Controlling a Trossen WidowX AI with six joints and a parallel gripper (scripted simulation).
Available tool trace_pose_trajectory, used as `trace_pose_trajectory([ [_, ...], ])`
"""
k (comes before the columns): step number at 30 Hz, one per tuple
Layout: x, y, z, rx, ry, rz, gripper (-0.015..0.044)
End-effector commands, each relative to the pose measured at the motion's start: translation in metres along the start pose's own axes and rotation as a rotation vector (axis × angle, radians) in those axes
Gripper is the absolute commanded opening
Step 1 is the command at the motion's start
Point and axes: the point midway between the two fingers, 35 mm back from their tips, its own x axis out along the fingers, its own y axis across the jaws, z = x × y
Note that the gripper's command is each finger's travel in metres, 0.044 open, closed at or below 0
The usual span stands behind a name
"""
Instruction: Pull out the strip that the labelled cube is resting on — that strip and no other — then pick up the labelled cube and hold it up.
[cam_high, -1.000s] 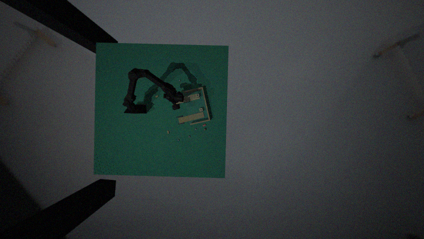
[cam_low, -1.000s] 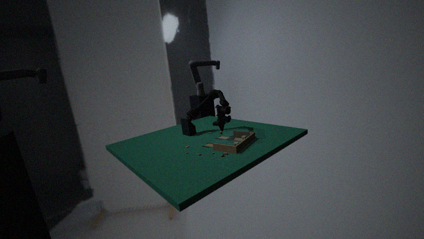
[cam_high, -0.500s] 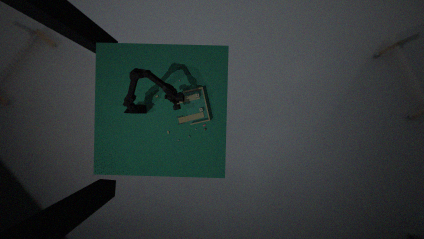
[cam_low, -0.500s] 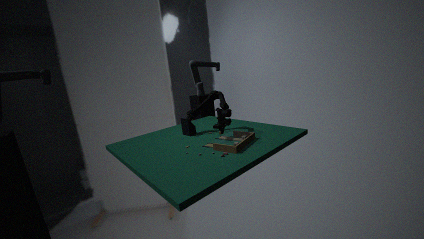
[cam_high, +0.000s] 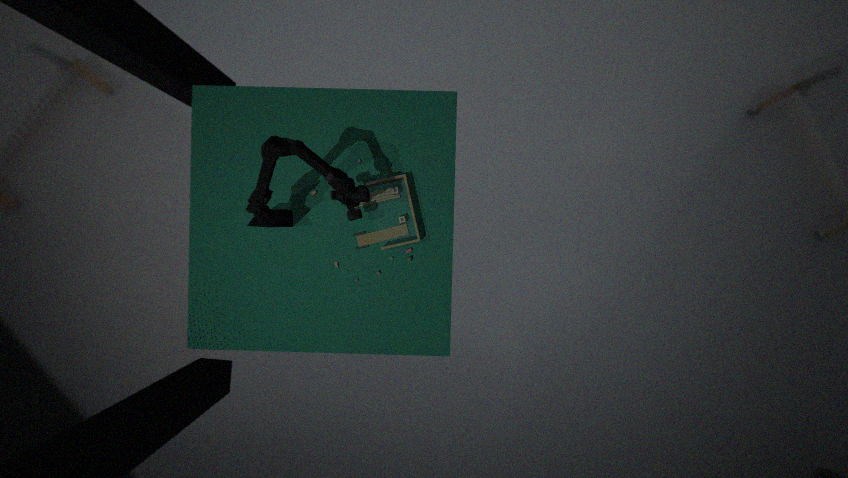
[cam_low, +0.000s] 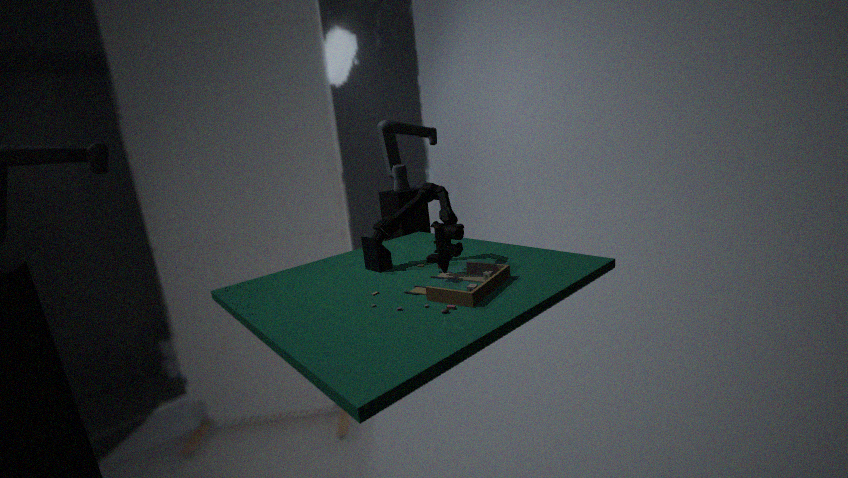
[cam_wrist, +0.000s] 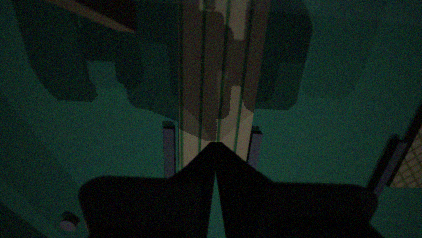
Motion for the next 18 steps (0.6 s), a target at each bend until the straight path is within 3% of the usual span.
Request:
trace_pose_trajectory([
  [1, 0.0066, 0.0004, -0.0024, 0.008, 0.002, 0.003, 0.0],
  [18, 0.0091, 0.0007, -0.0029, 0.008, 0.002, 0.004, 0.0],
])
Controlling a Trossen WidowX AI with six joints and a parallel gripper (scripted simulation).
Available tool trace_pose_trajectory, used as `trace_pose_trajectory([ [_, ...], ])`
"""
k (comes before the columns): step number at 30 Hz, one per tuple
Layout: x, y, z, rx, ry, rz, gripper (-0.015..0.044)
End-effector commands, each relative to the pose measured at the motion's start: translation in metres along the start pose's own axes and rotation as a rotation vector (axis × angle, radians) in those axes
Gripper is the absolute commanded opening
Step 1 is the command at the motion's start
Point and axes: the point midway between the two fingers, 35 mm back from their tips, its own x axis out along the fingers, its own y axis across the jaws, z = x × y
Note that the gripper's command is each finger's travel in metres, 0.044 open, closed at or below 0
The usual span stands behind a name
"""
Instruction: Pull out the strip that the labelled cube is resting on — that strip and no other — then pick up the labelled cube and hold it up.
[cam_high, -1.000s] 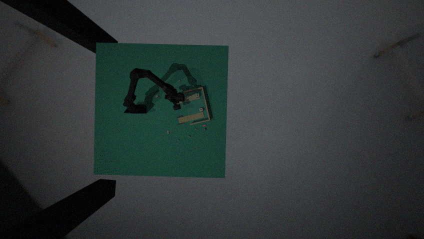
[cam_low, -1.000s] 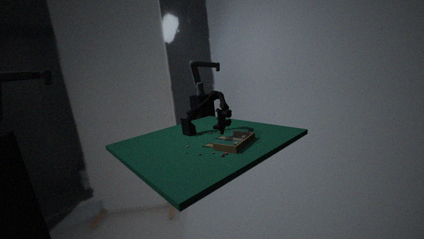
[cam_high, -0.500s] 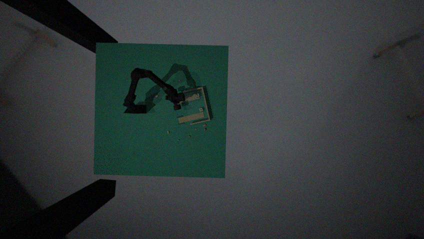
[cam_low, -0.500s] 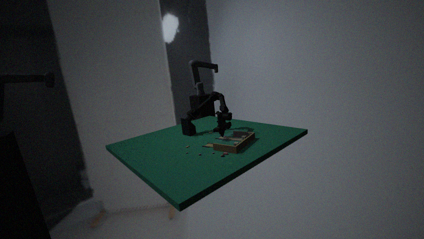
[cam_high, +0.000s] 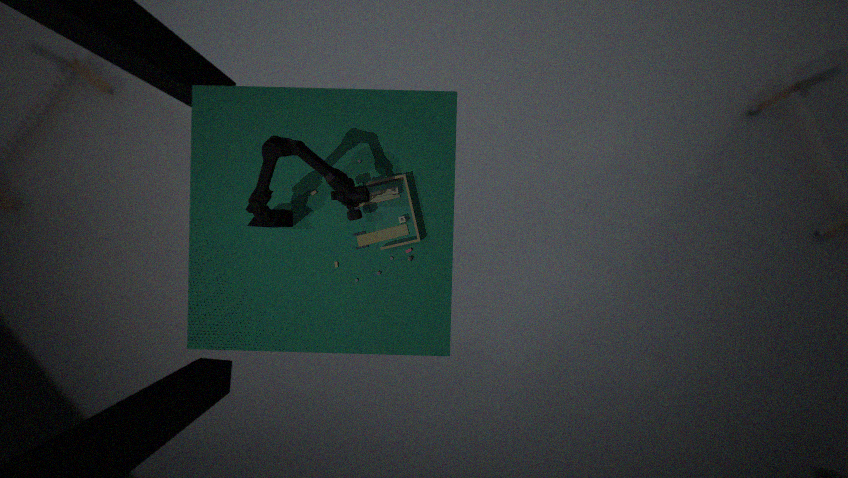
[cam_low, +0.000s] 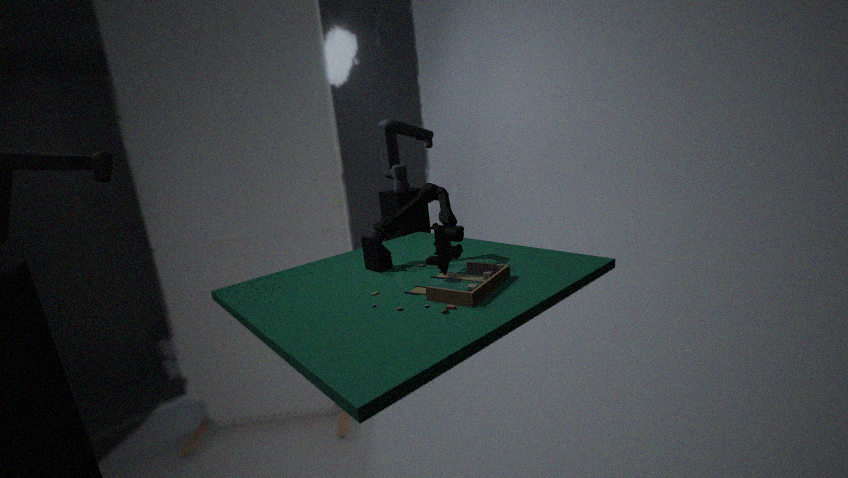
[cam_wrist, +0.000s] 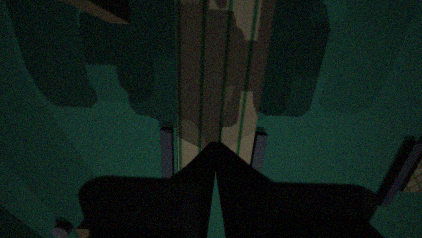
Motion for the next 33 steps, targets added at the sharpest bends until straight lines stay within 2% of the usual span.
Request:
trace_pose_trajectory([
  [1, 0.0004, 0.0003, 0.0, 0.005, -0.001, 0.003, 0.0],
  [33, 0.003, 0.0001, -0.0035, 0.005, -0.001, 0.003, 0.0],
])
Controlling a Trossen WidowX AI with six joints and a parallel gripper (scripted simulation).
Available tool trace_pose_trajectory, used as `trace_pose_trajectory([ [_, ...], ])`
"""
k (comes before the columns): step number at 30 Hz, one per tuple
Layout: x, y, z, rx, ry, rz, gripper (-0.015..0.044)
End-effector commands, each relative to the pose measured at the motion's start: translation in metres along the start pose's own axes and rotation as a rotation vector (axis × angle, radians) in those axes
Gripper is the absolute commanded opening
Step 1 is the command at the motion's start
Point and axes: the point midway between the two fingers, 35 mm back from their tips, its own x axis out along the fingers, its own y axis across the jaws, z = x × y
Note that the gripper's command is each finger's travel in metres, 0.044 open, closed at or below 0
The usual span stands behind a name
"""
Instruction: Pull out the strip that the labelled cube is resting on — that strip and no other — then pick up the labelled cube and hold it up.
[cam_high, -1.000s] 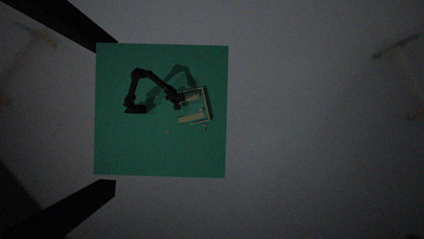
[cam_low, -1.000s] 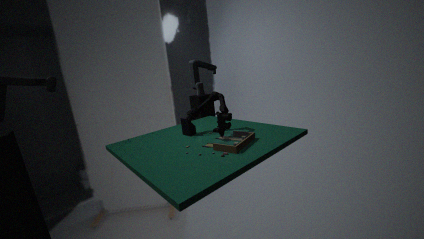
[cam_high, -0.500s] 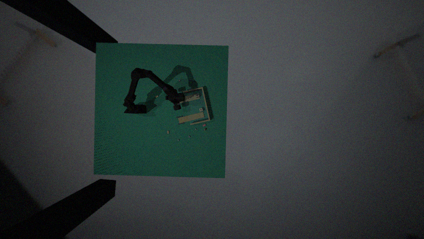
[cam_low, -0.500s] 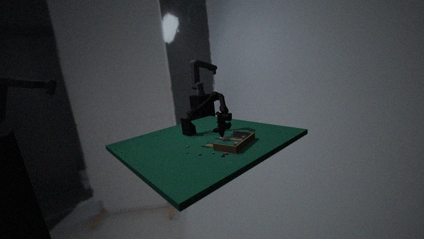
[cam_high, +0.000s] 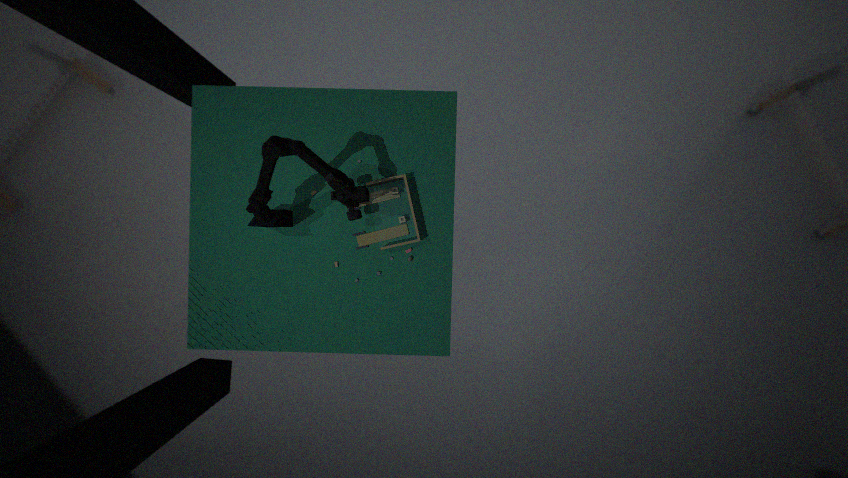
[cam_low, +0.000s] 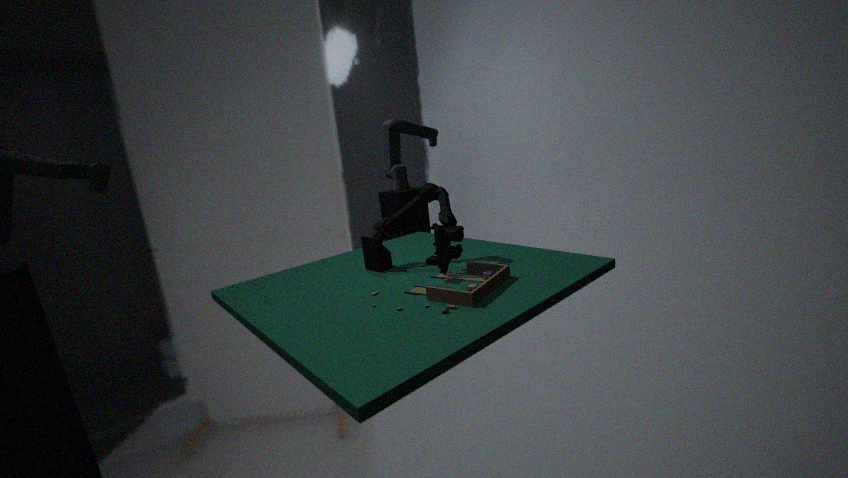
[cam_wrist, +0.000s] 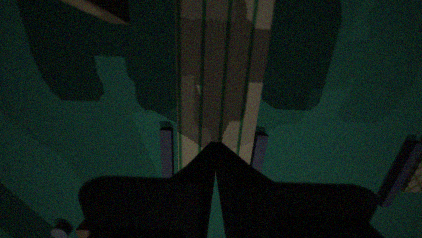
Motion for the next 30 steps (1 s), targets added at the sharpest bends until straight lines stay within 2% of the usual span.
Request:
trace_pose_trajectory([
  [1, 0.002, 0.0, -0.005, 0.002, 0.003, 0.003, 0.0],
  [30, 0.004, 0.0, -0.049, 0.004, 0.004, 0.003, 0.0],
])
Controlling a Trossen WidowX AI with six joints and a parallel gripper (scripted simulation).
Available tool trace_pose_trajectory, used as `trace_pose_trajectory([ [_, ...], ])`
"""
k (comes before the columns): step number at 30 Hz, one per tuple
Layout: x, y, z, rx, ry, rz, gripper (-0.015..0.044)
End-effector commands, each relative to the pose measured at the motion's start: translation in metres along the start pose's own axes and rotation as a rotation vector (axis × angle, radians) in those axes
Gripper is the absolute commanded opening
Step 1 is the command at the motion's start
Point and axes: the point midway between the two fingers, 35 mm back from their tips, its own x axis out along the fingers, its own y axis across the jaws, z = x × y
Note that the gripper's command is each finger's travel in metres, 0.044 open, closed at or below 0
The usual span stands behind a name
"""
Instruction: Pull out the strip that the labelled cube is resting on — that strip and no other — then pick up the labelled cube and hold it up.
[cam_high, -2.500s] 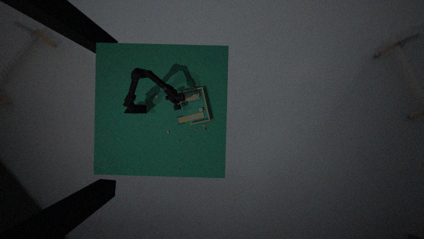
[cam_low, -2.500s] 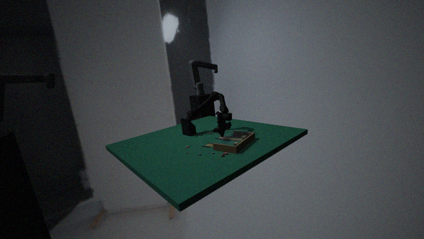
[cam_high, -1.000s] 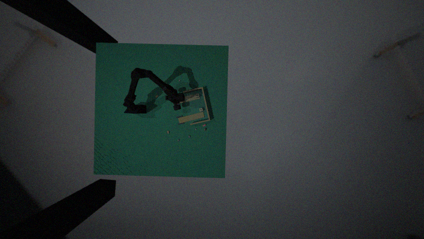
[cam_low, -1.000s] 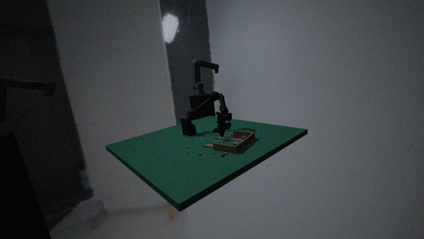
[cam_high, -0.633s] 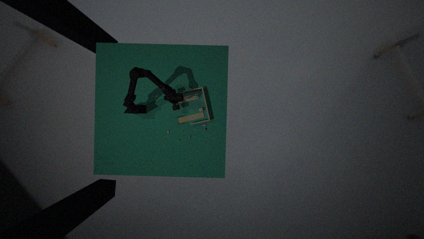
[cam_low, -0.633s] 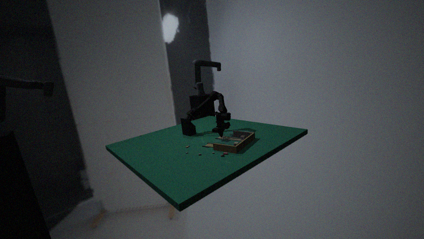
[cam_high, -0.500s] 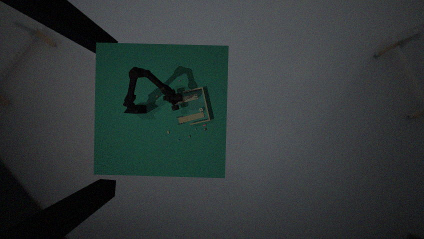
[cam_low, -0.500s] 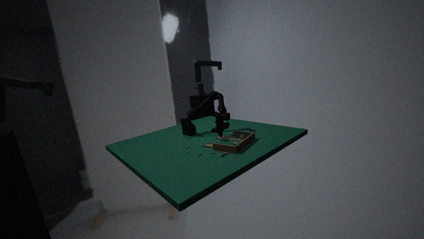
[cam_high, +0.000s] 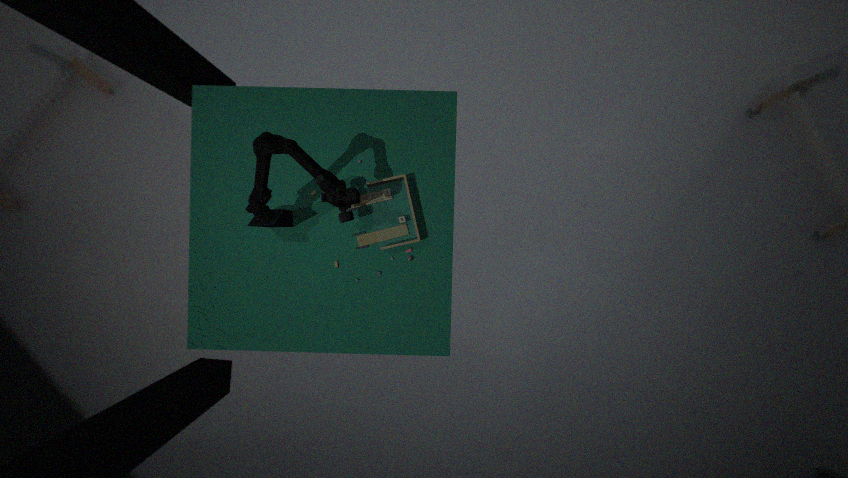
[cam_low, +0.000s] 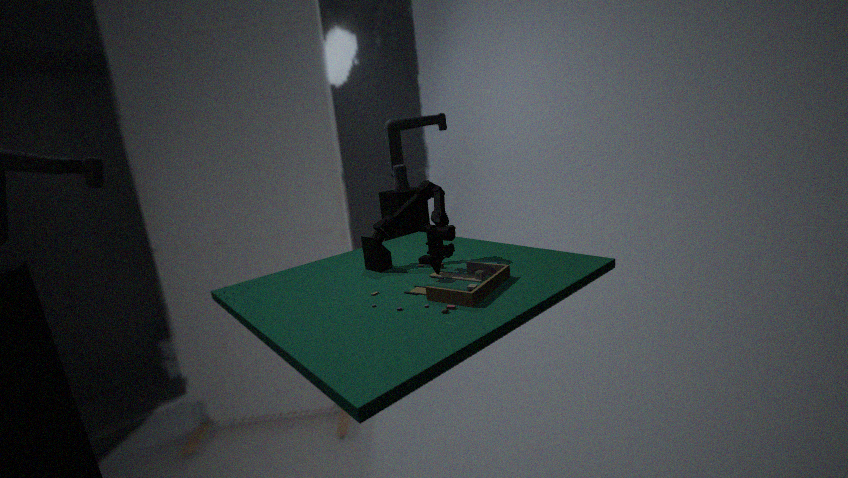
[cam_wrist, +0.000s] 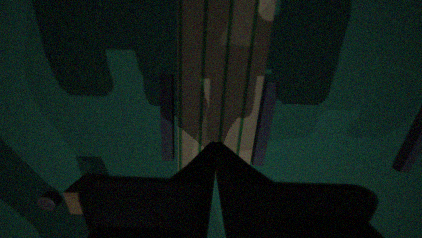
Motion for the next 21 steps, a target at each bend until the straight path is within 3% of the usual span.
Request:
trace_pose_trajectory([
  [1, 0.003, -0.001, -0.012, 0.008, 0.016, 0.005, 0.0],
  [21, 0.004, 0.0, -0.042, 0.009, 0.017, 0.005, 0.0],
])
